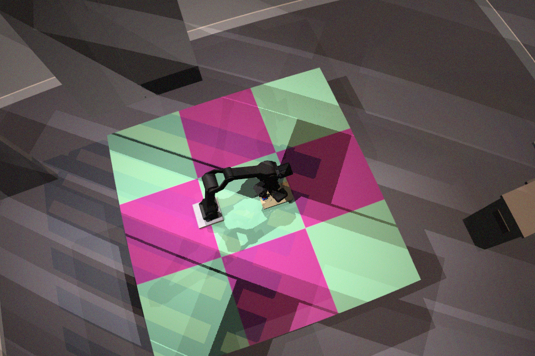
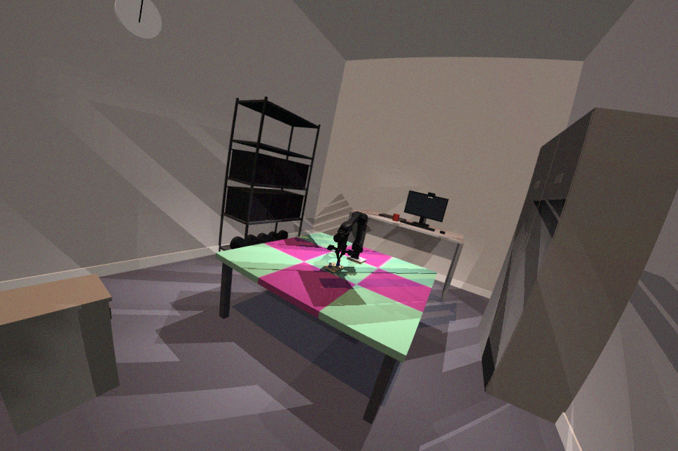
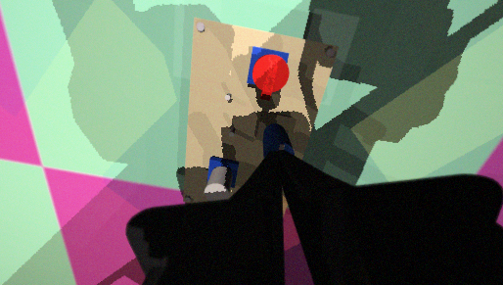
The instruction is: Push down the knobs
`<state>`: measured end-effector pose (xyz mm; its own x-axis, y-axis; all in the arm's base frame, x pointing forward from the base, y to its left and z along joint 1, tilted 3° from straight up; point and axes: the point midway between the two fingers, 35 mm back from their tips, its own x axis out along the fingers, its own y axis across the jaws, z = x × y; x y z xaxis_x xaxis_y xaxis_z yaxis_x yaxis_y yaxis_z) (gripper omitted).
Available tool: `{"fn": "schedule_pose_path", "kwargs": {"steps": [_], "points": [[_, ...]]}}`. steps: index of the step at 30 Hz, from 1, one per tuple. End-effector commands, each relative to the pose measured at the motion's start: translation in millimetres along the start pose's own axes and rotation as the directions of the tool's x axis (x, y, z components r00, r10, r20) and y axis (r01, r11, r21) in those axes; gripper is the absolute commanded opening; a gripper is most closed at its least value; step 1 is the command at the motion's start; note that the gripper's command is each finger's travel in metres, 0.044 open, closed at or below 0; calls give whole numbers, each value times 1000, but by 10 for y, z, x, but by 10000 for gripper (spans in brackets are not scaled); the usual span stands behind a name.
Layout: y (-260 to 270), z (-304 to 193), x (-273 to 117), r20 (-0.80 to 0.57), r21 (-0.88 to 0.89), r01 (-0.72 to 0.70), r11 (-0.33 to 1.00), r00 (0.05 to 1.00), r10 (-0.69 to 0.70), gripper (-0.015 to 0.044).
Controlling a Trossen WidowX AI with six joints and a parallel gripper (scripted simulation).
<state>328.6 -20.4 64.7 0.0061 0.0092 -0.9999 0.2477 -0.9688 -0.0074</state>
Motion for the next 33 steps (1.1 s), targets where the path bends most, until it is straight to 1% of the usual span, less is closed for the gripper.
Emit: {"fn": "schedule_pose_path", "kwargs": {"steps": [1,21,33], "points": [[-5,-13,171,21,4,11,1000,1000,-12,0],[-4,-14,171,21,4,11,1000,1000,-12,0],[0,-24,-3,21,4,11,1000,1000,-11,0]]}}
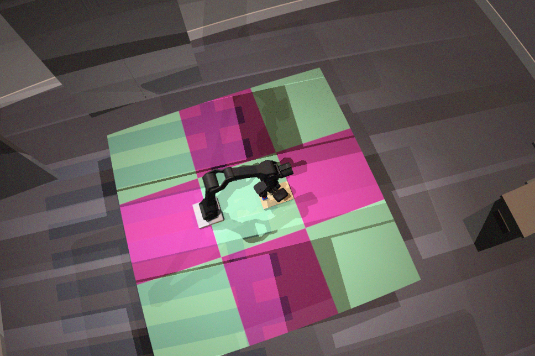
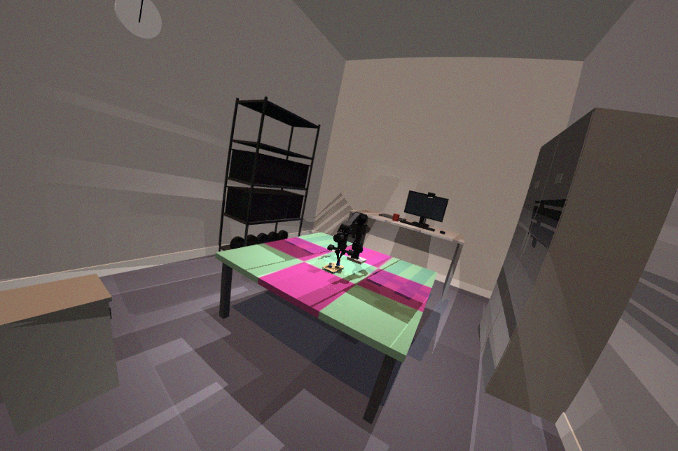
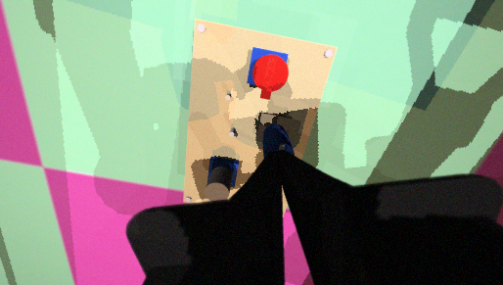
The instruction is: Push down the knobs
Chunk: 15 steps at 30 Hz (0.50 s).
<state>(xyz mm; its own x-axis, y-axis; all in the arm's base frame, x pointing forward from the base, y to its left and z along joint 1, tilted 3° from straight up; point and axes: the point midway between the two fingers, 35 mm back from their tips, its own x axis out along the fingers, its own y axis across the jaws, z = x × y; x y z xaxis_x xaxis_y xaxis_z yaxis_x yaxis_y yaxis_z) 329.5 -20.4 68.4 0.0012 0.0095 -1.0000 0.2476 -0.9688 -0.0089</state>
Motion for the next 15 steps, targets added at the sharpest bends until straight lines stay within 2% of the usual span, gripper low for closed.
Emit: {"fn": "schedule_pose_path", "kwargs": {"steps": [1,15], "points": [[-3,-16,18,16,4,10,1000,1000,-10,0],[-2,-14,-196,17,4,10,1000,1000,-10,0]]}}
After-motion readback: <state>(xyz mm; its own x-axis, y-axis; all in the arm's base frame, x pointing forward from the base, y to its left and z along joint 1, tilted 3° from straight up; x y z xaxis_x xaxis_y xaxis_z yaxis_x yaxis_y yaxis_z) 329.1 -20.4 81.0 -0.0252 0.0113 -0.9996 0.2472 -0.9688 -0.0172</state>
